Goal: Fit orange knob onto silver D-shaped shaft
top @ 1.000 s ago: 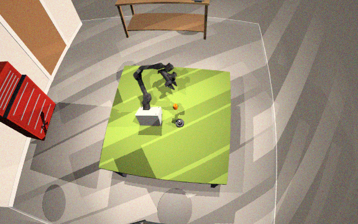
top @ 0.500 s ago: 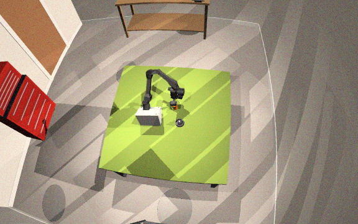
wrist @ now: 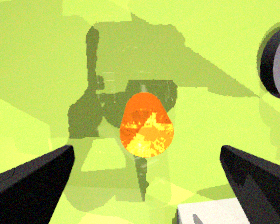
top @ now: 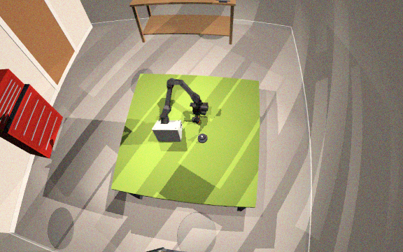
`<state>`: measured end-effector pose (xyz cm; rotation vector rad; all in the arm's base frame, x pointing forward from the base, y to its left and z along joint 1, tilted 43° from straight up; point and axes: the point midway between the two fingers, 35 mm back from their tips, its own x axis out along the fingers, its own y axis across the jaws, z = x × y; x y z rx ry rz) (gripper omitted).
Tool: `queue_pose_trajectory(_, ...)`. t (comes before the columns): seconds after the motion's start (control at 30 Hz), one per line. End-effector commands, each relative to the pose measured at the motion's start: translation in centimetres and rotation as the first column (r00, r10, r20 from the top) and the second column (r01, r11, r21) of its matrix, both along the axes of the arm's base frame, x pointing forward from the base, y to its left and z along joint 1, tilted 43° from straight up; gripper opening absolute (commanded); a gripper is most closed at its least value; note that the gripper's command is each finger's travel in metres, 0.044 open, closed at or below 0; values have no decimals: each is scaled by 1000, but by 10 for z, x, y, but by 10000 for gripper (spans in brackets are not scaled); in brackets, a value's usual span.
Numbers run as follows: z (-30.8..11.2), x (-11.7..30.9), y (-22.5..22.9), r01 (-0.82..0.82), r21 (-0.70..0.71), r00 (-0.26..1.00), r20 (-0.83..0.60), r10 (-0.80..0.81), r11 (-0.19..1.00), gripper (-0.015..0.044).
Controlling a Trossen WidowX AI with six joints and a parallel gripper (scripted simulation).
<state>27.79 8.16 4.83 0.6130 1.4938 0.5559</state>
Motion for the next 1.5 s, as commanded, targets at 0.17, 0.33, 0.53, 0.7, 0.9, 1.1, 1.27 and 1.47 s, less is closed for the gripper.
queue_pose_trajectory(0.17, -12, 0, 11, -2, 7, 1000, -7, 2, 1000, 440)
queue_pose_trajectory(0.33, -18, 1, 17, -2, 6, 1000, -7, 2, 1000, 440)
queue_pose_trajectory(0.53, -25, 1, 23, -2, 6, 1000, -7, 2, 1000, 440)
queue_pose_trajectory(0.7, -31, 1, 29, -2, 6, 1000, -7, 2, 1000, 440)
queue_pose_trajectory(0.9, -38, 1, 35, -2, 7, 1000, -8, 2, 1000, 440)
queue_pose_trajectory(1.1, -45, 1, 42, -2, 8, 1000, -8, 2, 1000, 440)
queue_pose_trajectory(1.27, -51, 0, 48, -2, 9, 1000, -8, 2, 1000, 440)
queue_pose_trajectory(1.47, -57, -1, 54, -2, 11, 1000, -8, 2, 1000, 440)
